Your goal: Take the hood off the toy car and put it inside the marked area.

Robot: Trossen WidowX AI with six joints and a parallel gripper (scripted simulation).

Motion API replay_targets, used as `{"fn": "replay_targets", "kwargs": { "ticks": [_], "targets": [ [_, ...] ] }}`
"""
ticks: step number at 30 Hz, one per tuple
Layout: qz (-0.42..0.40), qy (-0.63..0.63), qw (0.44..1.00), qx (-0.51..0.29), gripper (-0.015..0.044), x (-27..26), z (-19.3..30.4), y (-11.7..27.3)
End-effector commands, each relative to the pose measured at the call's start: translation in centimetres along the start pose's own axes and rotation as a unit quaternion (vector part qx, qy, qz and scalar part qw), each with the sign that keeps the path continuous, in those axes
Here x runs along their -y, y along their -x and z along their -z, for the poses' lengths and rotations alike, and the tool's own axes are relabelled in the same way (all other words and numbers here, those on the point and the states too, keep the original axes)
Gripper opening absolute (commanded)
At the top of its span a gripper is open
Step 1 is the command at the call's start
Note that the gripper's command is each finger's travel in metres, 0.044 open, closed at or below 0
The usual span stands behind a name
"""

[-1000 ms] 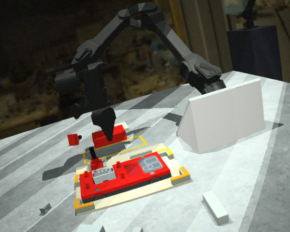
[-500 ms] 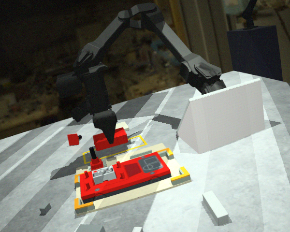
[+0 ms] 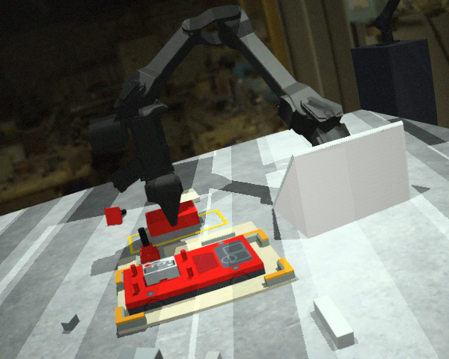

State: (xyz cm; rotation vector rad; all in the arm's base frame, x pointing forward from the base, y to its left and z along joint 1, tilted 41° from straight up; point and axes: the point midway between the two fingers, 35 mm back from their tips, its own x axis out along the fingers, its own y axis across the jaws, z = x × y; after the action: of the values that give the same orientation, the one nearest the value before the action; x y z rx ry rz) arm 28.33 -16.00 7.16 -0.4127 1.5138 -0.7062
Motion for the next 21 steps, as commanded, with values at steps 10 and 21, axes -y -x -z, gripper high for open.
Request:
{"fn": "replay_targets", "kwargs": {
  "ticks": [10, 21],
  "targets": [
    [0.001, 0.004, 1.000, 0.000, 0.0000, -0.03, 0.06, -0.64],
    [0.002, 0.004, 1.000, 0.000, 0.0000, -0.02, 0.07, -1.19]
  ]
}}
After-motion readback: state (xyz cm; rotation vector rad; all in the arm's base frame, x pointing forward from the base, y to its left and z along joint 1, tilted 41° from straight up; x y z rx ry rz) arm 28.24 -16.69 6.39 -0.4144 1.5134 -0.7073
